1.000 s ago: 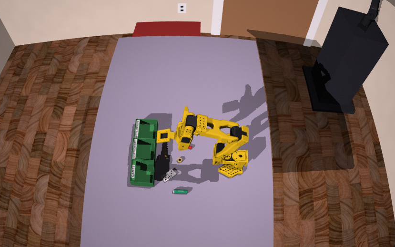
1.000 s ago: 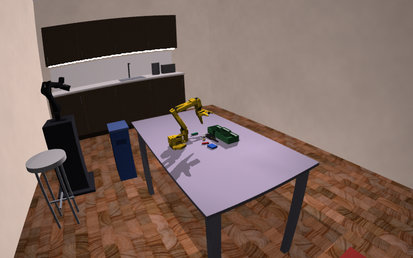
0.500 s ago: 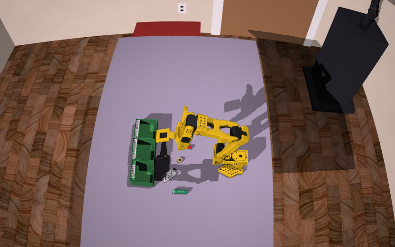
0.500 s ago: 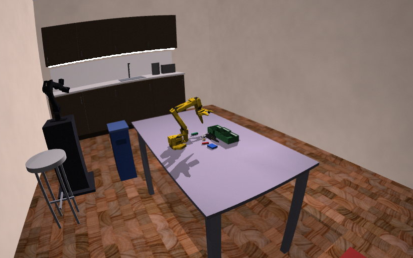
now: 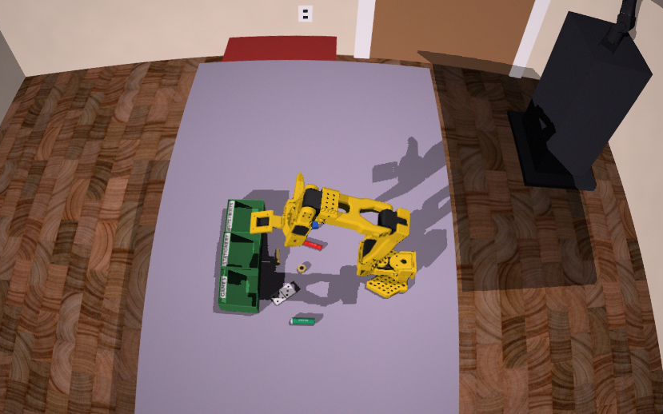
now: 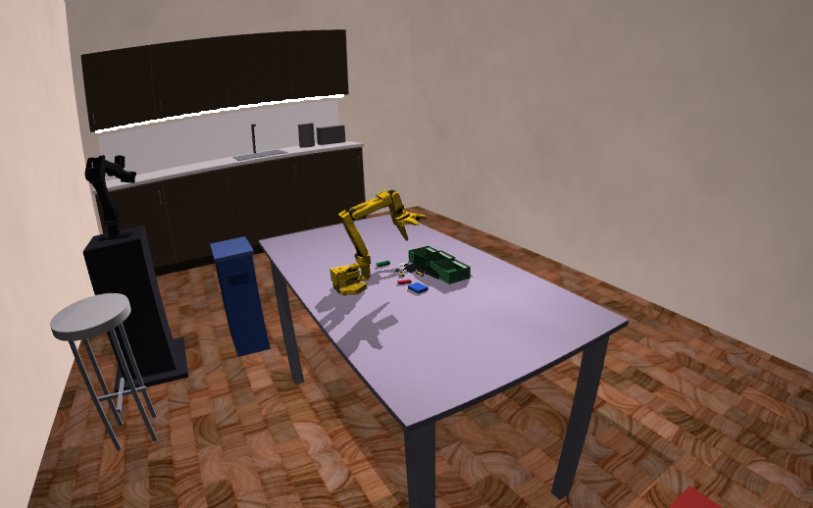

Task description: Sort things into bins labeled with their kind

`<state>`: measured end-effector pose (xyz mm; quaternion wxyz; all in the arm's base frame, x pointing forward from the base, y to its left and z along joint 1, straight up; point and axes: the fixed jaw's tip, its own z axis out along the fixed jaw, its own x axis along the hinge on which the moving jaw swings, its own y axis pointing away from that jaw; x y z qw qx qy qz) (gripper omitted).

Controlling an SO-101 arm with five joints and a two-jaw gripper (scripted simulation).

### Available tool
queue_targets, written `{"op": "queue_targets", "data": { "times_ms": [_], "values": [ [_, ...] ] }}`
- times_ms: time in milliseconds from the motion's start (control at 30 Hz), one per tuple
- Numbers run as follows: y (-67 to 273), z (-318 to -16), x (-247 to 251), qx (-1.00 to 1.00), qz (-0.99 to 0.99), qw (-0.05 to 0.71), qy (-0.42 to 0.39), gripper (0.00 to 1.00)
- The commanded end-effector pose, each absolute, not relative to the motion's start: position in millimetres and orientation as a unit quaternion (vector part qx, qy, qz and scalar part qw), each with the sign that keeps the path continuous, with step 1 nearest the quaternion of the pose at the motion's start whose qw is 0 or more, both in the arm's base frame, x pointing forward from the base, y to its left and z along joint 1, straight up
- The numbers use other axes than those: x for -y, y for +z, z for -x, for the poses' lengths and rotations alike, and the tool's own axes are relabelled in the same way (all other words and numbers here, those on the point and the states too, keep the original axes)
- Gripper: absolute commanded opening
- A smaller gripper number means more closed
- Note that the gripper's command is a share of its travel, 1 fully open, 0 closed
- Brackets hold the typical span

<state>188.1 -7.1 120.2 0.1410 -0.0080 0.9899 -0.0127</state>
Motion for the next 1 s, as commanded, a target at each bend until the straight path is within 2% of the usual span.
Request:
{"op": "queue_targets", "data": {
  "times_ms": [0,367,967],
  "values": [
    [128.8,-207.2,14.7,-0.983,0.008,0.181,-0.021,1.0],
    [133.6,-245.3,35.5,-0.971,0.013,0.236,-0.045,1.0],
    [133.9,-248.1,37.3,-0.97,0.014,0.24,-0.047,1.0]
  ]
}}
